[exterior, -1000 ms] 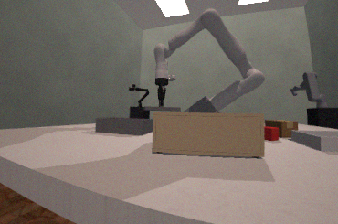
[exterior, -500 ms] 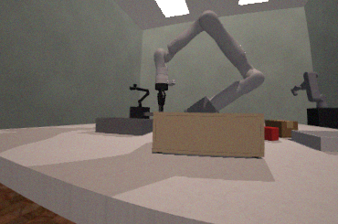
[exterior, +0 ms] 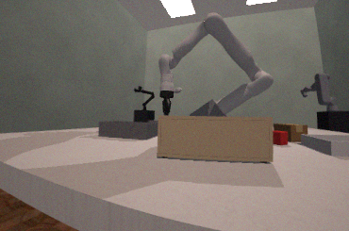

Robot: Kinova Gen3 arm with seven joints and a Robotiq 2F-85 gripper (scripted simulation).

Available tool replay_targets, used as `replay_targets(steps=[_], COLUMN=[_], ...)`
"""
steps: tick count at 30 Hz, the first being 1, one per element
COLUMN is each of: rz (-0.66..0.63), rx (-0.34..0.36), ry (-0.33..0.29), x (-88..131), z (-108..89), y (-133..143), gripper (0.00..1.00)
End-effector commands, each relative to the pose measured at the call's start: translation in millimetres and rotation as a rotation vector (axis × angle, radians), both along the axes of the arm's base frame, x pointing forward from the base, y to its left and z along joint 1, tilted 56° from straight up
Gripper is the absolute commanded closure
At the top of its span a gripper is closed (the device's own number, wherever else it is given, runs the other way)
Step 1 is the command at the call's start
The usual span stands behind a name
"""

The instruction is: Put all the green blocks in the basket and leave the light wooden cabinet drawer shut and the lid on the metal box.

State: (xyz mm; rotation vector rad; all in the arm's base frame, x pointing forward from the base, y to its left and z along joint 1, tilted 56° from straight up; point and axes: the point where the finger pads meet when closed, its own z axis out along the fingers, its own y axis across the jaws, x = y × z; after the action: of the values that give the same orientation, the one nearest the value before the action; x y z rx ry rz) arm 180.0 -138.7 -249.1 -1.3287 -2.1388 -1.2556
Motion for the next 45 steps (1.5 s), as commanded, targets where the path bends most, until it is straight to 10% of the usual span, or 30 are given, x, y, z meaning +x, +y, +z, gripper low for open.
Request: replay_targets(steps=[1, 45], rz=[-0.001, -0.001], rx=[-0.002, -0.002], ry=[0.0, 0.0], x=[1, 5], z=[-2.4, -15.8], y=[2, 22], gripper=[0.9, 0.9])
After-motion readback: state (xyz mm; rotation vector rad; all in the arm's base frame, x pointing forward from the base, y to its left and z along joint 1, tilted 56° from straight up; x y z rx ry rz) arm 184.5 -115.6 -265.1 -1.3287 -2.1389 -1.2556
